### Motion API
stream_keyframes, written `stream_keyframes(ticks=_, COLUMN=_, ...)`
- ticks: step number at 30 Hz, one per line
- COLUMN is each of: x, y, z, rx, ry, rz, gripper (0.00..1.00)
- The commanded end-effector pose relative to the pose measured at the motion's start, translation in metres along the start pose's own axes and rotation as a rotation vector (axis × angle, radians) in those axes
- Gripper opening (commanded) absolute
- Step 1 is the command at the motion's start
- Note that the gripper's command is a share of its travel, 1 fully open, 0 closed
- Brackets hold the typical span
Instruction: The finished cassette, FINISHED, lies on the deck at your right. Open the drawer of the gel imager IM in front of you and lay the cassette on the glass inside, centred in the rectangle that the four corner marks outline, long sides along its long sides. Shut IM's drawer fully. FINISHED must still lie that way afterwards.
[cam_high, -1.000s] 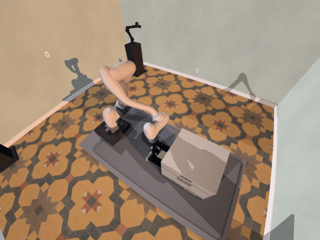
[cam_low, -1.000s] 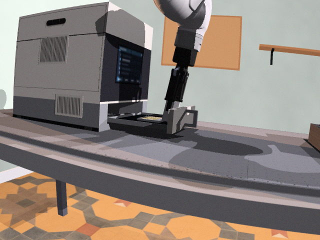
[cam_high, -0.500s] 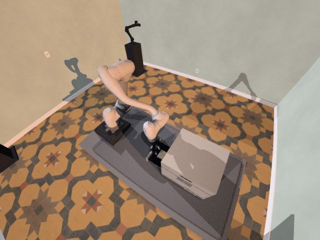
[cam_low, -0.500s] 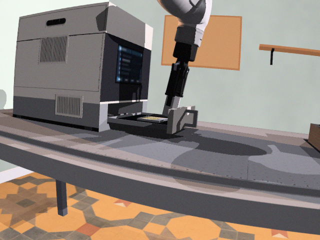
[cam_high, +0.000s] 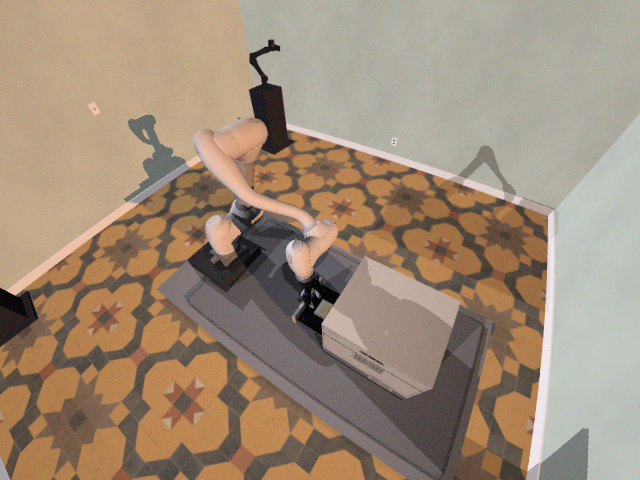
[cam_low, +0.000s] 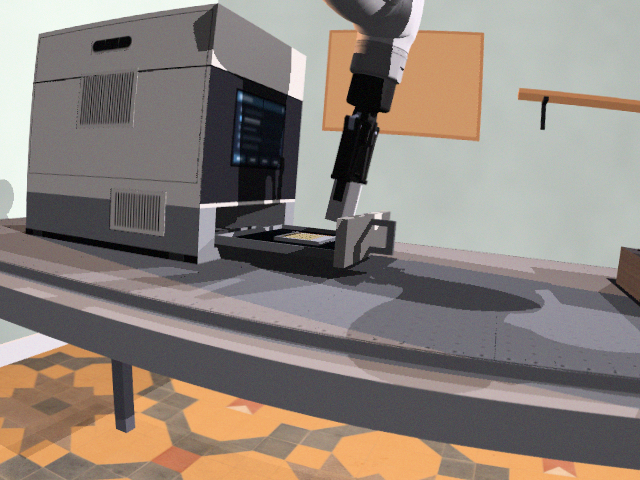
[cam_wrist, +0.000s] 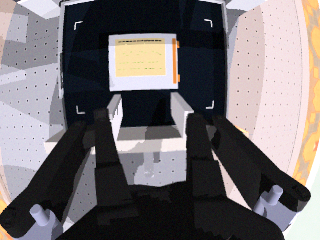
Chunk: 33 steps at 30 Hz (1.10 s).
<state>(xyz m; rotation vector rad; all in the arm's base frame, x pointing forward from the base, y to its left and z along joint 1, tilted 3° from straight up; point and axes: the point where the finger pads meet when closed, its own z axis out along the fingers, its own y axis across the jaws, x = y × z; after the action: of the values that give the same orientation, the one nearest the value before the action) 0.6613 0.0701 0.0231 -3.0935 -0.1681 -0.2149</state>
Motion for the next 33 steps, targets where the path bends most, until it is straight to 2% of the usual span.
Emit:
stream_keyframes(ticks=1, x=0.001, y=0.000, z=-0.004, rx=0.000, ry=0.000, rz=0.000, gripper=0.46)
stream_keyframes(ticks=33, x=0.007, y=0.000, z=-0.041, rx=0.000, ry=0.000, rz=0.000, gripper=0.46)
